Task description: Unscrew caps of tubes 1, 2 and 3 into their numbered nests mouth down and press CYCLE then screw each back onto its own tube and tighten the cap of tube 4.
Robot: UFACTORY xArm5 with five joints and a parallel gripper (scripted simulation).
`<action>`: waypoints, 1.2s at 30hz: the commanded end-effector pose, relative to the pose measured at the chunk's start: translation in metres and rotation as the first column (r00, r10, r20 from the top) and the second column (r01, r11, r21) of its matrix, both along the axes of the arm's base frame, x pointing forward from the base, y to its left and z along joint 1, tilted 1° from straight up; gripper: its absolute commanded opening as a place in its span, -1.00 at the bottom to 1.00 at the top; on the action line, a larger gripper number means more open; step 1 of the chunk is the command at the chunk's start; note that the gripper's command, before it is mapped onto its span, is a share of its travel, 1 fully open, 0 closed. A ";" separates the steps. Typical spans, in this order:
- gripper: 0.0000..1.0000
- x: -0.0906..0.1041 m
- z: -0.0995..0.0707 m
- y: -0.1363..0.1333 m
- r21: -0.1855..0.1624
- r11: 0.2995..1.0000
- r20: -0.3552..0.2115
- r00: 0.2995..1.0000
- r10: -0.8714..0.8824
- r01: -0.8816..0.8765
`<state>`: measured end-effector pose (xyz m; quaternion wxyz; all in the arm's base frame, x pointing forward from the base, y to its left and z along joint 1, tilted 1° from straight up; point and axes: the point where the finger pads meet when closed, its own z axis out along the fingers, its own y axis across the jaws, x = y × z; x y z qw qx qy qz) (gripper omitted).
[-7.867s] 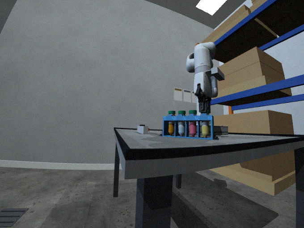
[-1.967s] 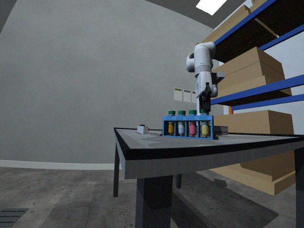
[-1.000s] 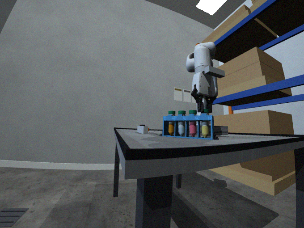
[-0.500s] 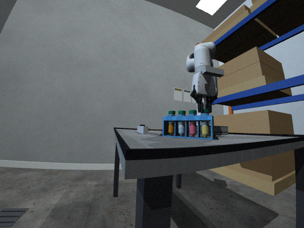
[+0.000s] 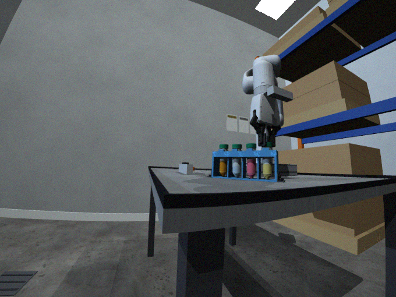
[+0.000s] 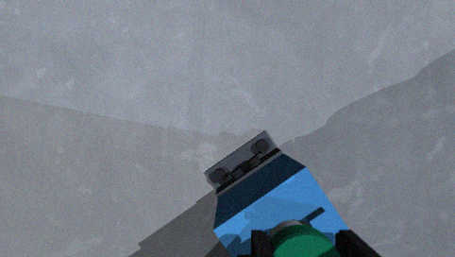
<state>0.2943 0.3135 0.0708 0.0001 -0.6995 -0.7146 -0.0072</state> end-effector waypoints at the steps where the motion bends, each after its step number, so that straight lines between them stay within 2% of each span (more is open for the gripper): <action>1: -1.00 0.001 0.001 0.001 0.007 0.979 -0.001 0.979 0.205 -0.205; 9: -1.00 0.001 0.002 0.001 0.003 0.844 0.005 0.844 0.537 -0.537; 16: -1.00 0.001 0.002 0.001 -0.002 0.664 0.008 0.664 0.747 -0.747; 18: -1.00 0.001 0.002 0.001 -0.002 0.664 0.008 0.664 0.747 -0.747; 22: -1.00 0.001 0.002 0.001 -0.005 0.488 0.009 0.488 0.873 -0.873; 30: -1.00 0.001 0.002 0.001 -0.012 0.200 0.010 0.200 0.980 -0.980; 36: -1.00 0.001 0.002 0.001 -0.011 0.183 0.010 0.183 0.983 -0.983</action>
